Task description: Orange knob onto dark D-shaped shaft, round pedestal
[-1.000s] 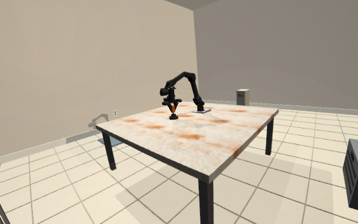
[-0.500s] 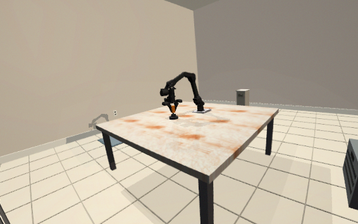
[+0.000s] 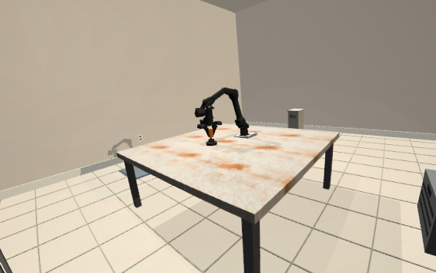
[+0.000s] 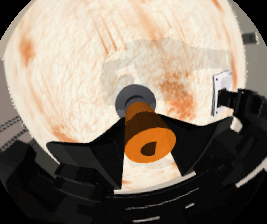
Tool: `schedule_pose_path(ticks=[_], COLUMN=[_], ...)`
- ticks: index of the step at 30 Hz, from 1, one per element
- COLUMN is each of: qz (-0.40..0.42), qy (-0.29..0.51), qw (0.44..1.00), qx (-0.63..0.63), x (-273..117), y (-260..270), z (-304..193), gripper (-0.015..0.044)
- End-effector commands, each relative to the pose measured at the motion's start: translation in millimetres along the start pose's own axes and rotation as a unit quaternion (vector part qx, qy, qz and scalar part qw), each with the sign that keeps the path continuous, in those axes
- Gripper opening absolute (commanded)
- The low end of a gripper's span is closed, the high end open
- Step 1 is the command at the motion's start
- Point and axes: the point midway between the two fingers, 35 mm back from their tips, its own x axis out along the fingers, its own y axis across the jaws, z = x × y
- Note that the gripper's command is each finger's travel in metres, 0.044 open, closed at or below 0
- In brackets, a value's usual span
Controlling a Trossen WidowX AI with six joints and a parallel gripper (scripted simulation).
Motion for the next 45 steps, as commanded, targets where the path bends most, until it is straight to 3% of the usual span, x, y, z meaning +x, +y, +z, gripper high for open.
schedule_pose_path(ticks=[1,12,45], qz=[0.001,0.001,0.001], qy=[0.0,0.0,0.0], qw=[1.0,0.994,0.994], qx=[0.003,0.107,0.111], x=[-2.6,-3.4,-4.9], y=[1.0,1.2,1.4], z=[0.1,-0.1,0.0], gripper=[0.0,0.0,0.0])
